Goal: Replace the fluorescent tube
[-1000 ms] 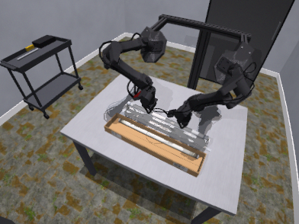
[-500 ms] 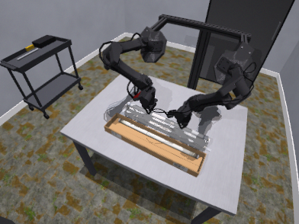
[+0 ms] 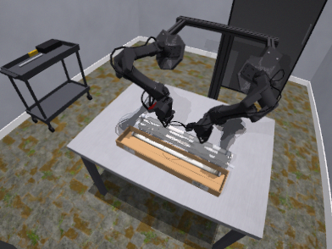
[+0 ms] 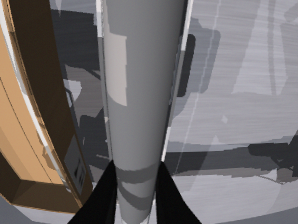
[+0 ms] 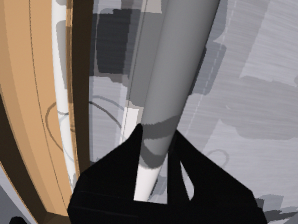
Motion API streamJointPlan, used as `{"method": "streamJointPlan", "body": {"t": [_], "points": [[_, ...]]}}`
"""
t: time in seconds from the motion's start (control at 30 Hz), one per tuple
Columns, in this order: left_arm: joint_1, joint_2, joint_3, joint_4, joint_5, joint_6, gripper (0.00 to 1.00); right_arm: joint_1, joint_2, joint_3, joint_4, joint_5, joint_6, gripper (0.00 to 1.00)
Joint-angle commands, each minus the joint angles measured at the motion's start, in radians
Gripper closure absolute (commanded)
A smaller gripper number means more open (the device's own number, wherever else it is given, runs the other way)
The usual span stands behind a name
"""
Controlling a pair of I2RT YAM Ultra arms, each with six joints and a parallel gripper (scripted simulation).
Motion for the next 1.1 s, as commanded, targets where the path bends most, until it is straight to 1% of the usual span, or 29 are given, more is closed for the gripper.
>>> {"method": "streamJointPlan", "body": {"t": [0.0,0.07,0.13,0.17,0.2,0.23,0.3,0.33,0.37,0.43,0.47,0.5,0.57,0.67,0.7,0.77,0.8,0.83,0.9,0.93,1.0,1.03,1.07], "points": [[-0.02,-0.003,0.022,0.03,0.036,0.004,0.89,0.019,0.012,-0.005,0.018,-0.014,0.004,0.89],[-0.019,0.021,0.033,0.032,0.037,-0.002,0.89,0.015,0.035,0.002,0.021,-0.015,-0.005,0.89],[-0.016,-0.004,0.013,0.033,0.039,0.002,0.89,0.002,0.03,0.025,0.019,-0.017,-0.005,0.89],[-0.015,0.002,0.025,0.034,0.039,0.001,0.89,0.009,0.027,0.013,0.02,-0.017,-0.009,0.89],[-0.015,0.023,0.035,0.035,0.039,0.001,0.89,0.01,0.028,0.022,0.007,-0.018,-0.009,0.89],[-0.015,0.018,0.033,0.036,0.04,-0.003,0.89,-0.001,0.037,0.03,0.014,-0.018,-0.01,0.89],[-0.012,0.011,0.034,0.038,0.041,0.012,0.89,0.008,0.03,0.004,0.022,-0.019,-0.006,0.89],[-0.013,0.03,0.037,0.038,0.041,-0.005,0.89,0.014,0.037,0.008,0.009,-0.019,-0.005,0.89],[-0.013,0.01,0.033,0.036,0.04,-0.006,0.89,0.016,0.032,0.009,-0.004,-0.018,0.002,0.89],[-0.013,0.01,0.033,0.036,0.04,-0.006,0.89,0.016,0.032,0.009,-0.004,-0.018,0.002,0.89],[-0.009,0.019,0.018,0.04,0.042,0.005,0.89,-0.001,0.027,0.014,0.019,-0.02,-0.013,0.89],[-0.012,0.034,0.039,0.042,0.042,0.008,0.89,-0.008,0.048,0.034,0.03,-0.021,-0.014,0.89],[-0.009,0.015,0.024,0.043,0.043,0.011,0.89,0.008,0.038,0.008,0.031,-0.022,-0.01,0.89],[-0.006,0.034,0.041,0.045,0.045,0.004,0.89,0.0,0.045,0.038,0.018,-0.024,-0.017,0.89],[-0.005,0.017,0.026,0.046,0.046,0.01,0.89,-0.013,0.045,0.018,0.026,-0.025,-0.017,0.89],[-0.005,0.043,0.045,0.048,0.046,0.002,0.89,-0.003,0.053,0.04,0.031,-0.024,-0.019,0.89],[-0.005,0.032,0.045,0.049,0.047,0.007,0.89,-0.014,0.047,0.022,0.037,-0.025,-0.02,0.89],[-0.003,0.025,0.036,0.05,0.047,0.016,0.89,-0.006,0.049,0.033,0.038,-0.026,-0.02,0.89],[-0.004,0.049,0.048,0.053,0.047,0.015,0.89,-0.009,0.052,0.03,0.04,-0.027,-0.022,0.89],[-0.003,0.036,0.046,0.05,0.047,0.002,0.89,-0.004,0.05,0.02,0.008,-0.026,-0.008,0.89],[-0.003,0.036,0.046,0.05,0.047,0.002,0.89,-0.004,0.05,0.02,0.008,-0.026,-0.008,0.89],[0.0,0.018,0.022,0.051,0.048,0.01,0.89,-0.013,0.042,0.023,0.023,-0.027,-0.015,0.89],[-0.002,0.011,0.031,0.053,0.048,0.012,0.89,-0.02,0.064,0.045,0.034,-0.028,-0.02,0.89]]}}
